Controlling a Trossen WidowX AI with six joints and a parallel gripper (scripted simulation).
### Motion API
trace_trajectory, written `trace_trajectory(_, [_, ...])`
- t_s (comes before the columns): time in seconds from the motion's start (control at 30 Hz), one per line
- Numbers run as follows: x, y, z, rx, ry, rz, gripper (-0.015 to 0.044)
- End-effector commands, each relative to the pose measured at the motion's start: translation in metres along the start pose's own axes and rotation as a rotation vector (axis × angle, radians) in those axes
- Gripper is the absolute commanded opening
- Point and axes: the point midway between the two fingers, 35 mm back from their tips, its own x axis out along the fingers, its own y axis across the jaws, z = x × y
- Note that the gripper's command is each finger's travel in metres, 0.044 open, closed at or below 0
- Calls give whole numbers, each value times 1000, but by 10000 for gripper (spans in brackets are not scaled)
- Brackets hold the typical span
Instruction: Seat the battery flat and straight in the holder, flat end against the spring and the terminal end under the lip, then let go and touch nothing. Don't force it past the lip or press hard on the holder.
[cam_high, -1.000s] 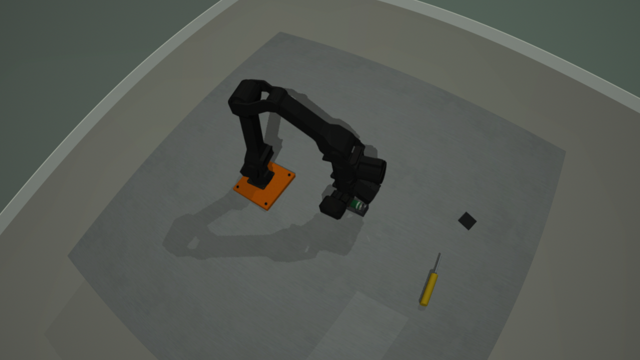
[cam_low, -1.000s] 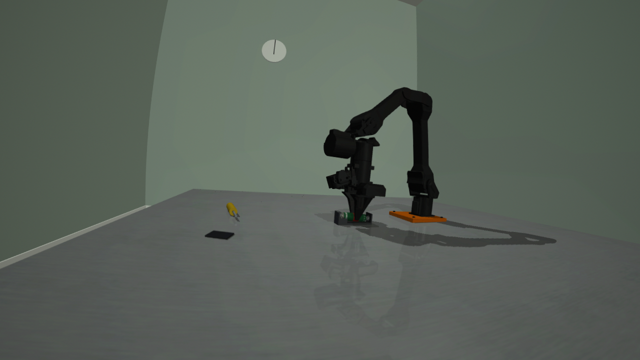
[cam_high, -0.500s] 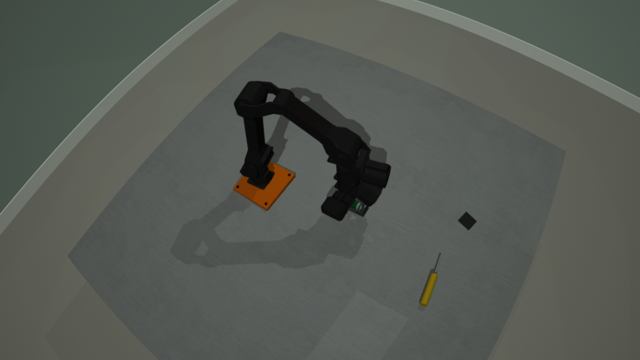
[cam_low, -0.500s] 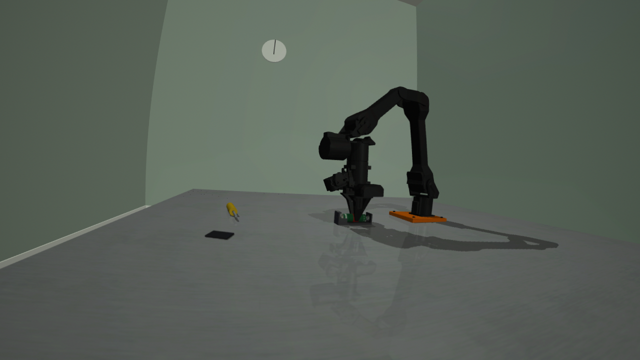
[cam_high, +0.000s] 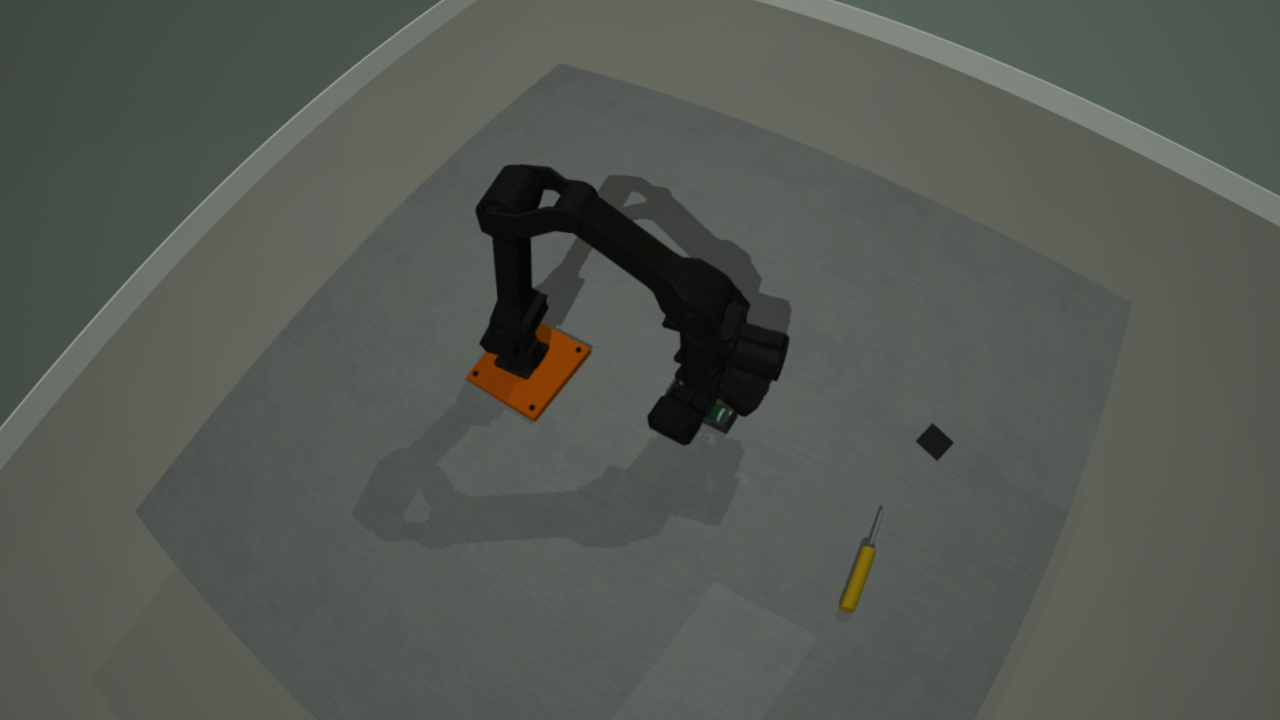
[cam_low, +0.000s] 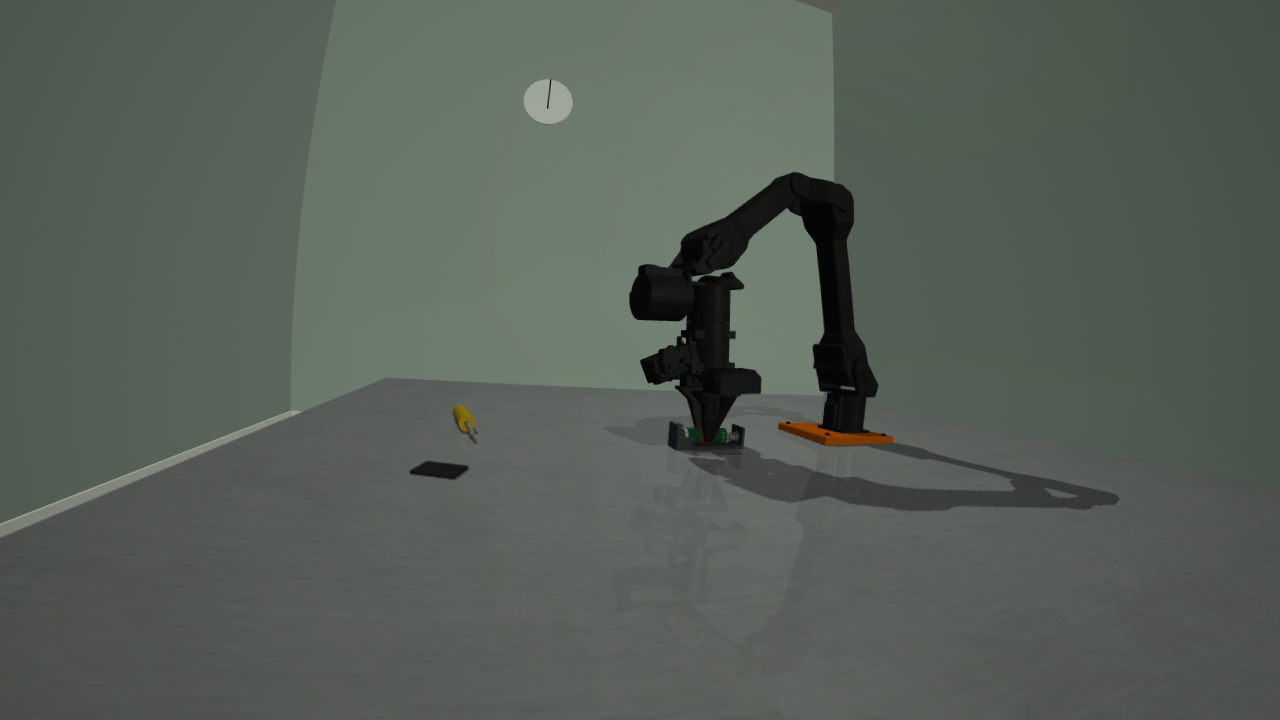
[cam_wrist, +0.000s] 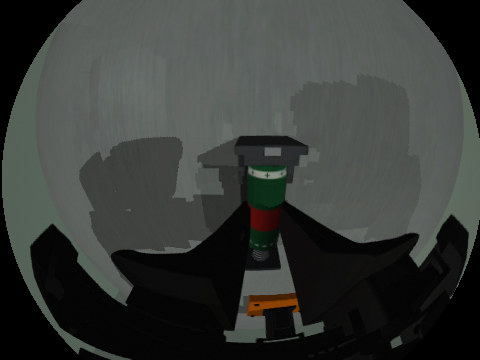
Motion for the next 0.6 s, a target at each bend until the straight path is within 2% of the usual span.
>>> trace_trajectory(0.0, [-1,0,3,-3,-2,0,69])
trace_trajectory(0.3, [0,0,3,-3,1,0,69])
trace_trajectory(0.43, [0,0,3,-3,1,0,171])
trace_trajectory(0.57, [-3,0,3,-2,2,0,171])
